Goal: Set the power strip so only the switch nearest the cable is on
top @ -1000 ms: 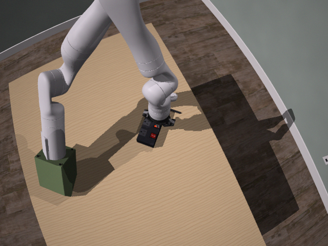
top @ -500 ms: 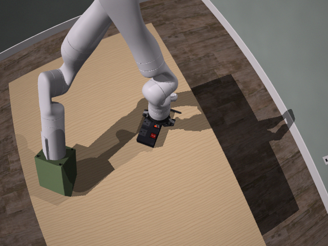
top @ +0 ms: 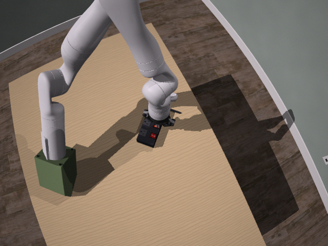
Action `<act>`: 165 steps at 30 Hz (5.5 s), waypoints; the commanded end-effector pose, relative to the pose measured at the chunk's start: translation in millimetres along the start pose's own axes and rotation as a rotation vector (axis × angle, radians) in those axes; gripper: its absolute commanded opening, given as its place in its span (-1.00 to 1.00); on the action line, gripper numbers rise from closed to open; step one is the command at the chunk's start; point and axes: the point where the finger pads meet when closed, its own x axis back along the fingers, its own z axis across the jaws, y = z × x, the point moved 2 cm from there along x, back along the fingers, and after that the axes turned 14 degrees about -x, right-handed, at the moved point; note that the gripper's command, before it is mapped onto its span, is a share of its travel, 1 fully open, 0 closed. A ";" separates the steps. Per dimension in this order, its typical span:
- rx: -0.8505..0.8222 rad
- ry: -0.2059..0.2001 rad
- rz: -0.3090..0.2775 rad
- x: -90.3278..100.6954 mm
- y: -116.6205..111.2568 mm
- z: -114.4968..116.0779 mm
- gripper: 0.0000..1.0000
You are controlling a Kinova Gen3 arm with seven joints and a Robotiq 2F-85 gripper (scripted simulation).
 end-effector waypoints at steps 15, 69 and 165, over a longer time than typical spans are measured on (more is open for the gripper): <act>0.000 0.001 0.000 -0.5 0.0 0.5 -1.00; 0.000 0.001 0.000 5.1 0.0 0.4 -1.00; 0.000 0.001 0.000 37.0 -41.2 -23.7 -1.00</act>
